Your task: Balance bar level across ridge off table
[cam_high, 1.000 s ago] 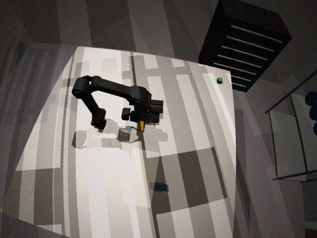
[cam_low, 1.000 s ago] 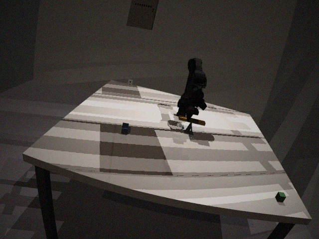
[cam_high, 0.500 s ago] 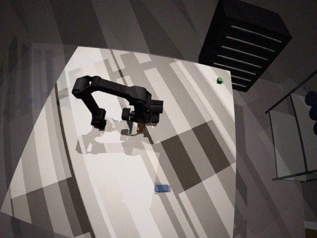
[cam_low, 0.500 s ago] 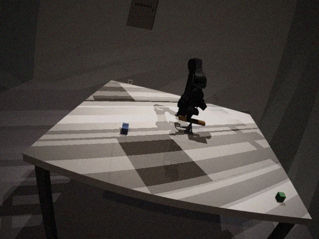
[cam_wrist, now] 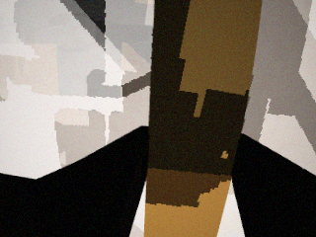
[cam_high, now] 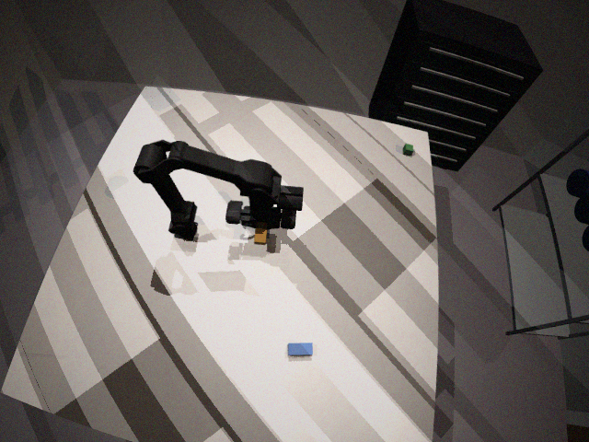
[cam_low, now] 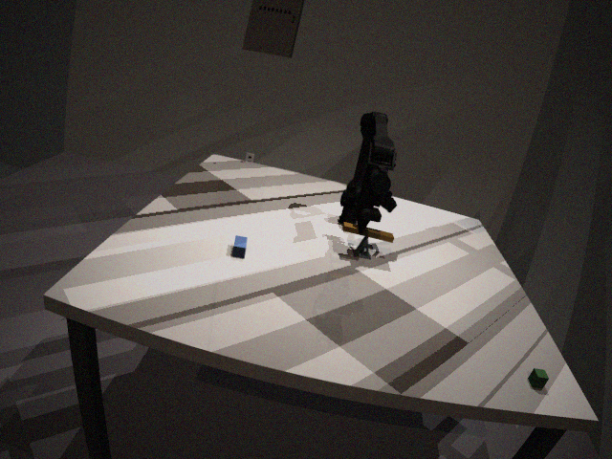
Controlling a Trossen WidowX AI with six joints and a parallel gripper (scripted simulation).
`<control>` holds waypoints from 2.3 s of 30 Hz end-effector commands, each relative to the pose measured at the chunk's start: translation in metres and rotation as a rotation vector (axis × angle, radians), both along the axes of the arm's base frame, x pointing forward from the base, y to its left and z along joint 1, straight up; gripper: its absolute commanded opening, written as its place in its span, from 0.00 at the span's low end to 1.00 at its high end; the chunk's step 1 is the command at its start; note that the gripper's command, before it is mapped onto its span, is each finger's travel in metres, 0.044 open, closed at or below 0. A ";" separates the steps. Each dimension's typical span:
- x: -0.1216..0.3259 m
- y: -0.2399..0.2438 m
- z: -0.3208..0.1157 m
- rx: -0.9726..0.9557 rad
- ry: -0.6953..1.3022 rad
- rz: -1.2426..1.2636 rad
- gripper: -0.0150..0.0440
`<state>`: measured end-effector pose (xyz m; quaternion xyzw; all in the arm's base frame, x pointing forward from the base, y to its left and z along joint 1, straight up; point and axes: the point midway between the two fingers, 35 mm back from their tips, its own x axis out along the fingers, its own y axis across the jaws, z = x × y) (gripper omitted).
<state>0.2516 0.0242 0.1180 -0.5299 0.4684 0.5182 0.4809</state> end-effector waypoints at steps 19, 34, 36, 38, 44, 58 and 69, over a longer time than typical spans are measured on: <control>0.000 0.000 -0.002 0.000 0.000 0.005 0.25; 0.000 0.000 -0.004 0.000 0.000 0.005 0.25; 0.000 0.000 -0.004 0.000 0.000 0.005 0.25; 0.000 0.000 -0.004 0.000 0.000 0.005 0.25; 0.000 0.000 -0.004 0.000 0.000 0.005 0.25; 0.000 0.000 -0.006 0.000 0.000 0.005 0.25; 0.000 0.000 -0.006 0.000 0.000 0.005 0.25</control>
